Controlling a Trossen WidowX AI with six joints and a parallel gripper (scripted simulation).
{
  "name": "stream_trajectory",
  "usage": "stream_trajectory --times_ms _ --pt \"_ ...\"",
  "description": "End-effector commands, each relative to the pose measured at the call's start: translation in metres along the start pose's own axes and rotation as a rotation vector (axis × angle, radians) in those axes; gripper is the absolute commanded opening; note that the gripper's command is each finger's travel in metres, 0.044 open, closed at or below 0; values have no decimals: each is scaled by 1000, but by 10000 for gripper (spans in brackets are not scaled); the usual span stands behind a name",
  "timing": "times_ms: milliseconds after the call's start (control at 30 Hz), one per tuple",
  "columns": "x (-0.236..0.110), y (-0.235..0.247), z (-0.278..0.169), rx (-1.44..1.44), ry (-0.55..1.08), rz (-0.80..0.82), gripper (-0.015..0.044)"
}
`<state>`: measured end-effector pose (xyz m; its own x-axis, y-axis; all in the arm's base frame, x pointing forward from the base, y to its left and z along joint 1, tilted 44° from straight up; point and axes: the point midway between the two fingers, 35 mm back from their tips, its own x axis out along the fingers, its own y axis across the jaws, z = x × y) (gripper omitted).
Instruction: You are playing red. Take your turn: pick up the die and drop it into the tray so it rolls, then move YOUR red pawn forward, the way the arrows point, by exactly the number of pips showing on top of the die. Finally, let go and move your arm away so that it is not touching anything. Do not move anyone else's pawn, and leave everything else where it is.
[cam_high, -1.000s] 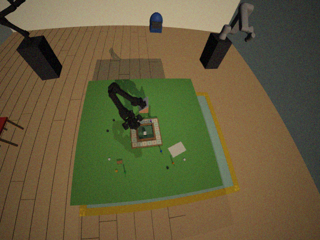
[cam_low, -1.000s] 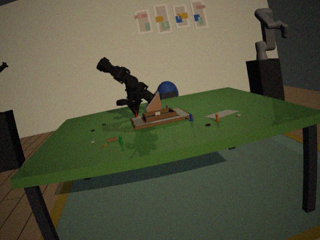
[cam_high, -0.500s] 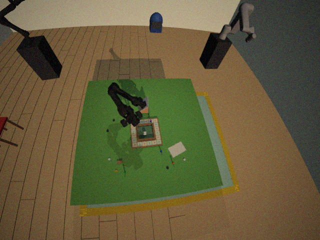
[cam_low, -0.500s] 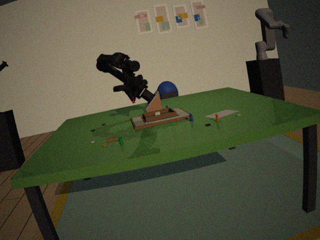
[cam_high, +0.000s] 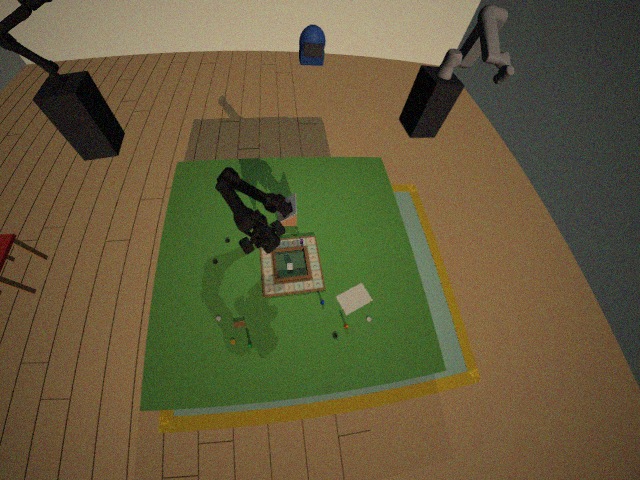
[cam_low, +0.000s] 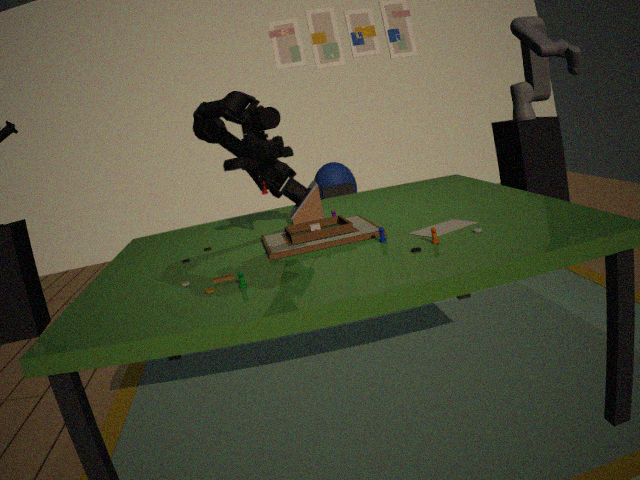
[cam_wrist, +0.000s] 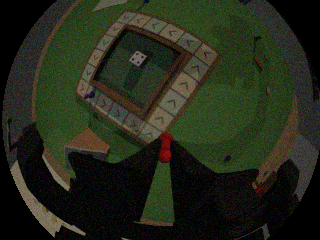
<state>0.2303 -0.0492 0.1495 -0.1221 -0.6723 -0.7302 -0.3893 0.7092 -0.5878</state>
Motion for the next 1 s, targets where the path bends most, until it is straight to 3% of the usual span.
stream_trajectory --times_ms 0,967 --pt "3 -9 18 -1 -3 -1 0" --pt "72 -73 139 7 -3 -11 0"
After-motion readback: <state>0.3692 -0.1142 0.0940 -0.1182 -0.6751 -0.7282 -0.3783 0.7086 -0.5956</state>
